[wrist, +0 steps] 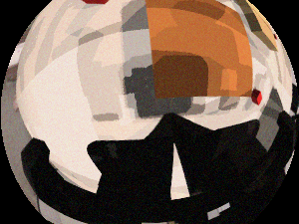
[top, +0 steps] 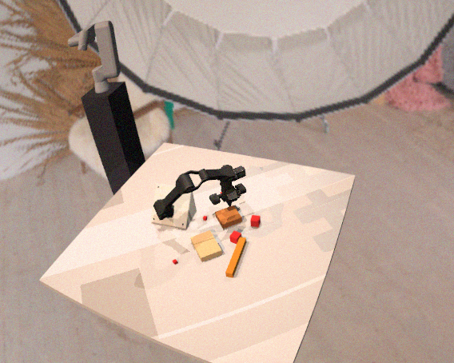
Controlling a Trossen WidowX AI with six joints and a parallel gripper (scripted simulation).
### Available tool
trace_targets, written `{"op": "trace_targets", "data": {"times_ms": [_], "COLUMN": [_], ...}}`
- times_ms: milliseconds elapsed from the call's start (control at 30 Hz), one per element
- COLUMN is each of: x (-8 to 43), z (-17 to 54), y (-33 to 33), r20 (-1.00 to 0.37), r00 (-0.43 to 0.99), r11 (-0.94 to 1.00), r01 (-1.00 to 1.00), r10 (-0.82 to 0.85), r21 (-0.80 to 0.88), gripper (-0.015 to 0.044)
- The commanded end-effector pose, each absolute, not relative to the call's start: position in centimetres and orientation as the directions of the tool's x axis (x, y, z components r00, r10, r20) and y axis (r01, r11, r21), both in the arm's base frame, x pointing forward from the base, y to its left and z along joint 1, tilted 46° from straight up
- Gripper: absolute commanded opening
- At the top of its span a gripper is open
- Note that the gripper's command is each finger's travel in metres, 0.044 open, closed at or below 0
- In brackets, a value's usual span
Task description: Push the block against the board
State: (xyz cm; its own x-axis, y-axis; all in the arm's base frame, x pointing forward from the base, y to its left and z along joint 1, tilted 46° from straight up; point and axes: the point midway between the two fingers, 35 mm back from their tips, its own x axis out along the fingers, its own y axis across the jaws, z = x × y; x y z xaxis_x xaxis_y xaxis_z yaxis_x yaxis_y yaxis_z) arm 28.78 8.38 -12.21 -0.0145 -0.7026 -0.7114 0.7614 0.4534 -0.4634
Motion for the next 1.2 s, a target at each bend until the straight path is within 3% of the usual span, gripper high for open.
{"op": "trace_targets", "data": {"times_ms": [0, 567, 767, 1167], "x": [28.1, 26.4, 26.9, 25.7], "z": [-12.9, -14.2, -10.1, -7.0], "y": [8.6, 9.9, 13.6, 10.4], "r20": [-0.709, -0.707, -0.709, -0.707], "r00": [-0.023, -0.023, -0.024, -0.025], "r11": [0.449, 0.447, 0.448, 0.429], "r01": [0.760, 0.760, 0.760, 0.779], "r10": [-0.705, -0.706, -0.705, -0.707], "r21": [-0.471, -0.472, -0.471, -0.457], "gripper": [0.0000, 0.0000, 0.0000, 0.0000]}}
